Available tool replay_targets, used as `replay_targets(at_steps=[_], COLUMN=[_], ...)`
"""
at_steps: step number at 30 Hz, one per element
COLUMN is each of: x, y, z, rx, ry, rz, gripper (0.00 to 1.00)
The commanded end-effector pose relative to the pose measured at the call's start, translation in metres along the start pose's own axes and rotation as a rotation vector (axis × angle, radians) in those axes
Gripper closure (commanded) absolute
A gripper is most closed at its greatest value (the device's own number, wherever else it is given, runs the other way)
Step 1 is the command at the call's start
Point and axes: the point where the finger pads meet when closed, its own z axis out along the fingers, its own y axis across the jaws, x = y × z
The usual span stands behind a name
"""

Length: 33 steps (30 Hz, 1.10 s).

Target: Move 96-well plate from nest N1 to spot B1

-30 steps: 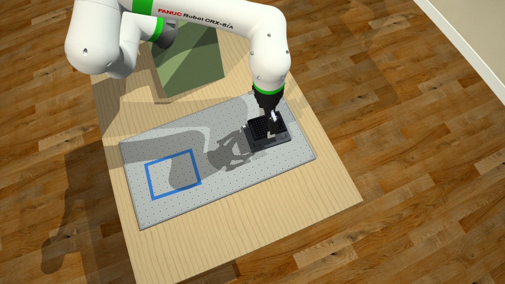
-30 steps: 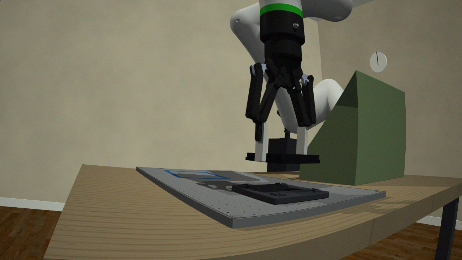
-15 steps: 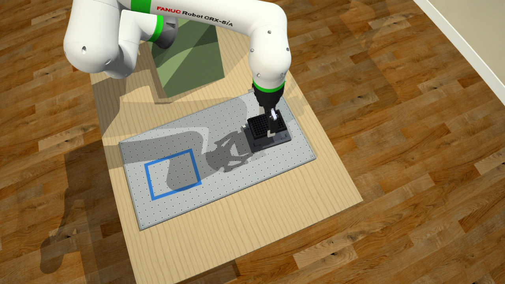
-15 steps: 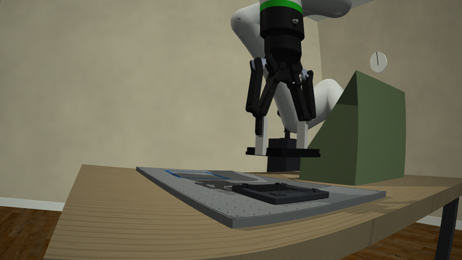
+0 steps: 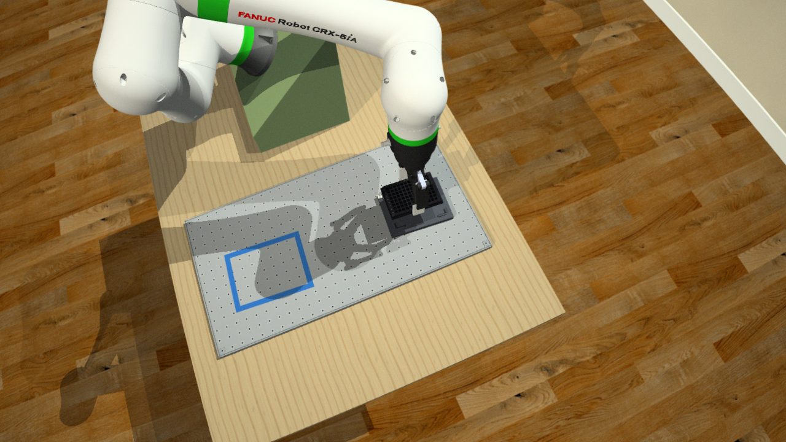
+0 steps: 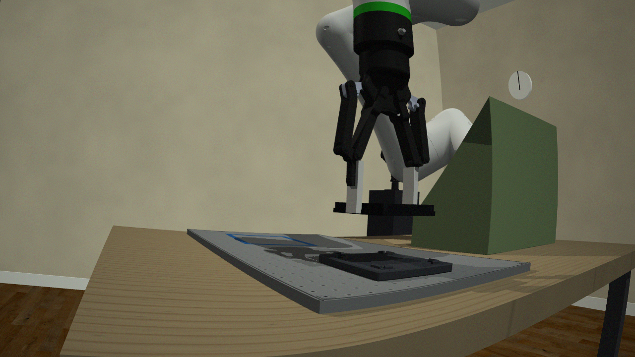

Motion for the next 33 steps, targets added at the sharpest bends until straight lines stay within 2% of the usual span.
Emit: replay_targets(at_steps=[1, 33], x=[-0.009, -0.102], y=[0.001, 0.010], z=[0.000, 0.003], rx=[-0.001, -0.001], ry=[0.001, 0.001], rz=[0.000, 0.000], gripper=[1.00, 1.00])
